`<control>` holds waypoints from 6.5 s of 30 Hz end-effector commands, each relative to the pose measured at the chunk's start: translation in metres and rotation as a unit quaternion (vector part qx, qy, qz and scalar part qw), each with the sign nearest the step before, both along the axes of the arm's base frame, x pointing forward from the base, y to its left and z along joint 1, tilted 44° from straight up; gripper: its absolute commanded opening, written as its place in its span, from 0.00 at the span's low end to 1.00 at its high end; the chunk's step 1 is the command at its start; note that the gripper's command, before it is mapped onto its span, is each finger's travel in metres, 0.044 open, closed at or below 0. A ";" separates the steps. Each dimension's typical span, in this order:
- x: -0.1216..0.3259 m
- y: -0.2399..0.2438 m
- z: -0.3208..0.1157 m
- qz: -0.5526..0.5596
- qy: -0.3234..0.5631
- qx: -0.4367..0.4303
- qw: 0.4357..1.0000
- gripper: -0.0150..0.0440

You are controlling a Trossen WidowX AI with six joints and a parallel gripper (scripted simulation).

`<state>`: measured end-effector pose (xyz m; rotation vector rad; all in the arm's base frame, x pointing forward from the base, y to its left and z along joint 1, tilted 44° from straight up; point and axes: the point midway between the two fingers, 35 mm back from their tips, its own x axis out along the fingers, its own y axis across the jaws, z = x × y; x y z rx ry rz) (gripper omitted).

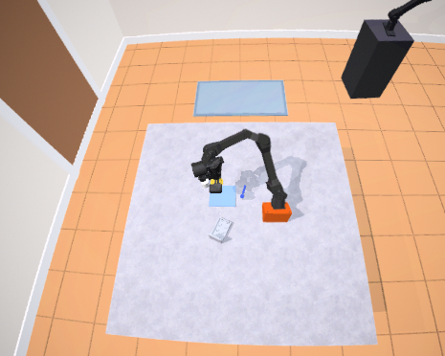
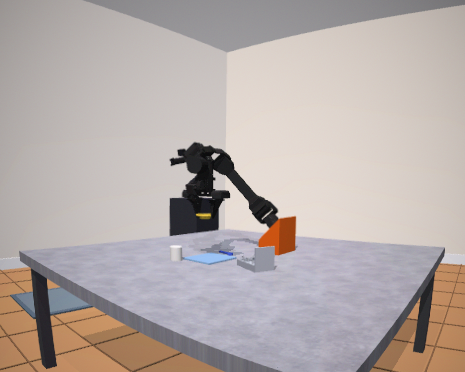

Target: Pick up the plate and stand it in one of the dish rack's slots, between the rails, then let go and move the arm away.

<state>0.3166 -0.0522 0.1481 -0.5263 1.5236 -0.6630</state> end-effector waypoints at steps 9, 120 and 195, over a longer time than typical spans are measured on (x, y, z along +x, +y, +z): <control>0.000 0.029 0.009 -0.020 -0.017 -0.002 1.000 0.25; -0.052 0.023 -0.180 0.558 -0.108 0.443 0.693 0.25; -0.035 0.027 -0.212 0.674 -0.168 0.344 0.632 0.25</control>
